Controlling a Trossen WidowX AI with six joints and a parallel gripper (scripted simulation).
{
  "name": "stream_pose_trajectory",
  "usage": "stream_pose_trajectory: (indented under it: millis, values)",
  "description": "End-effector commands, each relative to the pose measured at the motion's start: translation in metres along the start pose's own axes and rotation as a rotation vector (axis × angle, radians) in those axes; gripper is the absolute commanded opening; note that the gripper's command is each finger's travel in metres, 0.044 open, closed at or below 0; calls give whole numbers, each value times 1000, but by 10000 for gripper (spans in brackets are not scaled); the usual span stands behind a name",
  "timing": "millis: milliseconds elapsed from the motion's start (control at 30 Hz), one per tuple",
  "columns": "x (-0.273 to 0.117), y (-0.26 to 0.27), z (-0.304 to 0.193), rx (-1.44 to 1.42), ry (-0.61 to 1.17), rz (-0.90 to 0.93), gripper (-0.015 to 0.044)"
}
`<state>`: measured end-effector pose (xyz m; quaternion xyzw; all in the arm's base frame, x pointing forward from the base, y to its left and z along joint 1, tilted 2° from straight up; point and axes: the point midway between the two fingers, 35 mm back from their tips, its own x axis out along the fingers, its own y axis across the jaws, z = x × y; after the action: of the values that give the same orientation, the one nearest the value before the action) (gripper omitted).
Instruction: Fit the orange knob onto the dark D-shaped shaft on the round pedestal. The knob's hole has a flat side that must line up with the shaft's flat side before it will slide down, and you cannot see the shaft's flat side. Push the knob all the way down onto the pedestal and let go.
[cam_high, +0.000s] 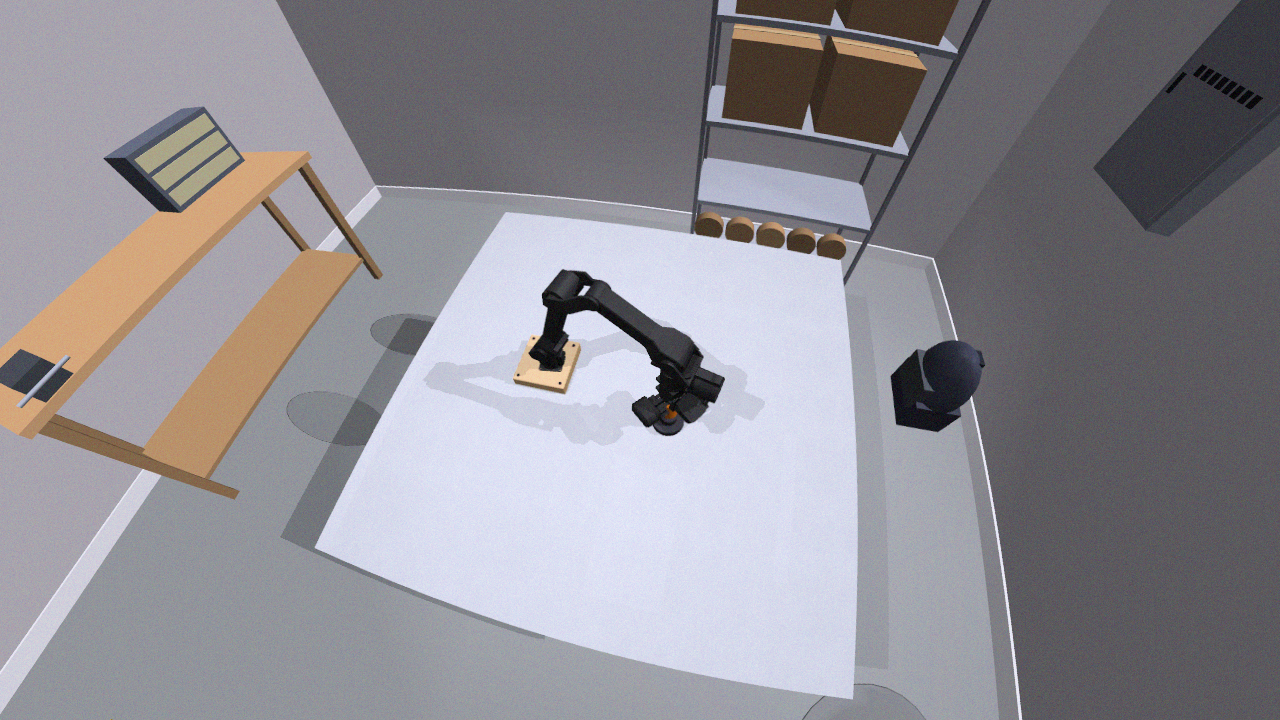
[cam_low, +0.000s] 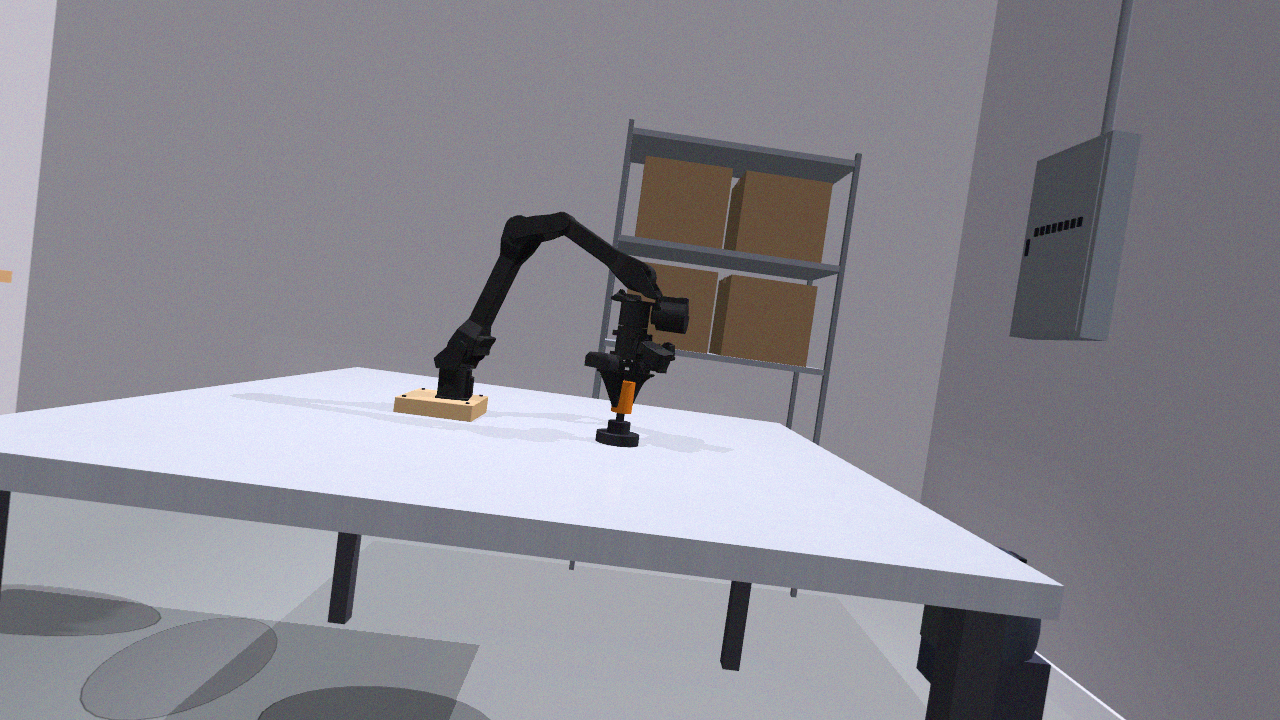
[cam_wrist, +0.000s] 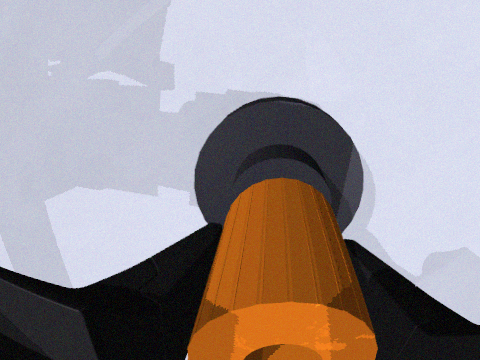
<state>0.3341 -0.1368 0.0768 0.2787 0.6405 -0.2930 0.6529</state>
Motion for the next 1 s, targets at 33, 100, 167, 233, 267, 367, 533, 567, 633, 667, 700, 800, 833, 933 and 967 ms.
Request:
stream_pose_trajectory:
  millis: [33, 100, 167, 233, 267, 367, 533, 567, 633, 667, 700, 800, 833, 933, 967]
  values:
    - [0, -1, 1, 5, -4, -5, 0]
    - [1, -1, 1, 5, -4, -5, 0]
    - [1, -1, 1, 5, -4, -5, 0]
    - [1, -1, 1, 5, -4, -5, 0]
    - [1, -1, 1, 5, -4, -5, 0]
    - [1, -1, 1, 5, -4, -5, 0]
    - [0, -1, 1, 5, -4, -5, 0]
    - [-1, -1, 0, 5, -4, -5, 0]
    - [-3, -1, 1, 5, -4, -5, 0]
    - [-4, -1, 1, 5, -4, -5, 0]
    - [-5, 0, 1, 5, -4, -5, 0]
    - [-5, 0, 1, 59, -4, -5, 0]
    - [-5, 0, 1, 91, -4, -4, 0]
    - [-4, 0, 2, 204, -5, -4, 0]
    - [-4, 0, 1, 215, -5, -4, 0]
